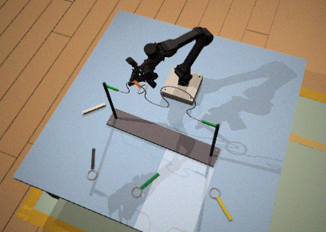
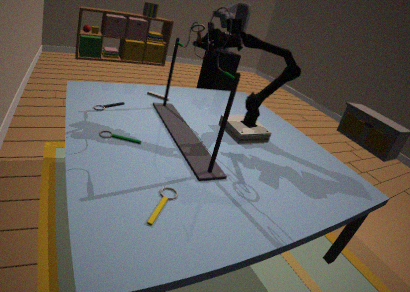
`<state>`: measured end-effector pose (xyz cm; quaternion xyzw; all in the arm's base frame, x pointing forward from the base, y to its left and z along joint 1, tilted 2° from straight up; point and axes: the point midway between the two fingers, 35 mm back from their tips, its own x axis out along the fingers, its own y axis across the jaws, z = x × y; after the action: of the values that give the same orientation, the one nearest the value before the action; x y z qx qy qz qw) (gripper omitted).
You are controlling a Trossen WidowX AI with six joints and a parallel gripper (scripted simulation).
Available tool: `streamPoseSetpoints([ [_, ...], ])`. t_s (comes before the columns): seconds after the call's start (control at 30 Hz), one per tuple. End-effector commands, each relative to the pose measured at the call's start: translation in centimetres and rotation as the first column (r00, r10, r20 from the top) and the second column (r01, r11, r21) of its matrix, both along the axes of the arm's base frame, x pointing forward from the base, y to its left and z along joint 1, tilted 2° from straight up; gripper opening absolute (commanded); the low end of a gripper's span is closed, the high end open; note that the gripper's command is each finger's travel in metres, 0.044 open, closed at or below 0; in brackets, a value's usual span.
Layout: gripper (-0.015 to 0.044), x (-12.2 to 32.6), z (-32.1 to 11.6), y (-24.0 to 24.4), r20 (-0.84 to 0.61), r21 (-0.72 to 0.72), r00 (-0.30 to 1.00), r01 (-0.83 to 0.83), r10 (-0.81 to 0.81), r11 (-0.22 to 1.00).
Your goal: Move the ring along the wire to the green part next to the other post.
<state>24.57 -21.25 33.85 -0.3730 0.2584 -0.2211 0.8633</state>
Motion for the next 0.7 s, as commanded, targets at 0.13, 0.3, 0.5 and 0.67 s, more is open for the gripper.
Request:
streamPoseSetpoints([
  [0.13,-0.0150,-0.4,1.3,-0.5,-0.029,-0.187,1.000,0.006,-0.012,0.982],
  [0.3,-0.0150,-0.5,1.8,-0.7,-0.050,-0.284,0.999,0.004,-0.019,0.959],
  [0.5,-0.0150,-0.6,2.5,-1.0,-0.074,-0.397,0.997,-0.002,-0.030,0.918],
  [0.67,-0.0150,-0.6,3.1,-1.1,-0.093,-0.485,0.995,-0.009,-0.042,0.874],
])
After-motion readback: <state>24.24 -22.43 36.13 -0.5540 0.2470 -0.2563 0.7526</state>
